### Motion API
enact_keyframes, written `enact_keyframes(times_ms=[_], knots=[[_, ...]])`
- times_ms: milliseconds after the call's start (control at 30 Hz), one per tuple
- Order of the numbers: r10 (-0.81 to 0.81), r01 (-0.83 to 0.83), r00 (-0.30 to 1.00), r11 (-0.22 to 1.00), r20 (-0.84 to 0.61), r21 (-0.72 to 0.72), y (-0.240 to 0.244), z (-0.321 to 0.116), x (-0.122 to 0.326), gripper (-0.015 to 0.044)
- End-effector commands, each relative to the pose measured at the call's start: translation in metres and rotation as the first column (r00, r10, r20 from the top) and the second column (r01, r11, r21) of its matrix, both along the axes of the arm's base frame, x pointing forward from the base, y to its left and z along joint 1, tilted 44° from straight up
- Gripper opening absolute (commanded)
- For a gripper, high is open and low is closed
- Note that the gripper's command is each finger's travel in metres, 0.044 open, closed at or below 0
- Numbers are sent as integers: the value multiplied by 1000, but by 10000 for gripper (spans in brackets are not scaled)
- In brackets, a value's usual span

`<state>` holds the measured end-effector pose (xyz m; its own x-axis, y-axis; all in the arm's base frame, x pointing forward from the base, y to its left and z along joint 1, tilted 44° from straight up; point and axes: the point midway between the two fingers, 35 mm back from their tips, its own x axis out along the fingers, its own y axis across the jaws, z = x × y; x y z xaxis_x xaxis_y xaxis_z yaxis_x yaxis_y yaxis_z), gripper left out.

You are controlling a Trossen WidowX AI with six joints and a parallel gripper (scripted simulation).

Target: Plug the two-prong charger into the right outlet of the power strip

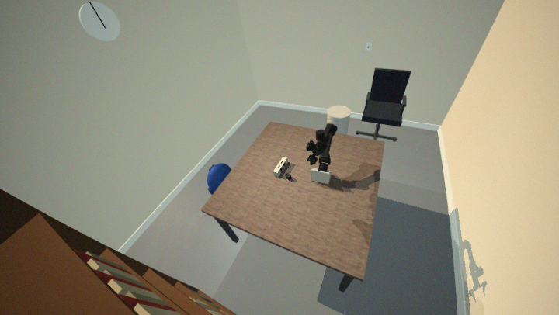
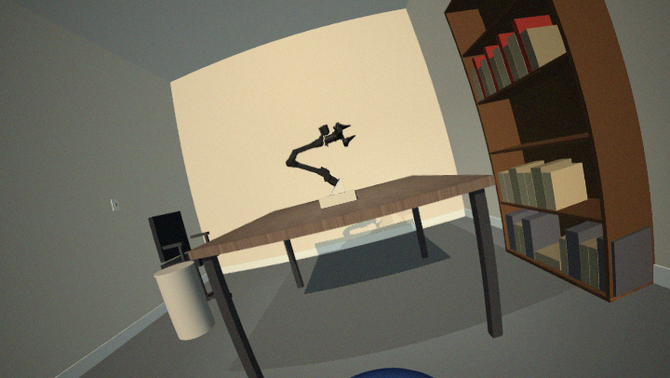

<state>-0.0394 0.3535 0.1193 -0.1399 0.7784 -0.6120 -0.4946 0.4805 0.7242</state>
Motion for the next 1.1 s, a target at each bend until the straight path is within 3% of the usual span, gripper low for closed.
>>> enact_keyframes(times_ms=[0, 500, 1067], knots=[[-54, 56, 998, 997, 36, -56, 1, -13, 21, 440], [-291, 321, 945, 908, 148, -268, -8, -54, 103, 440], [-486, 573, 819, 663, 306, -481, -50, -96, 189, 440]])
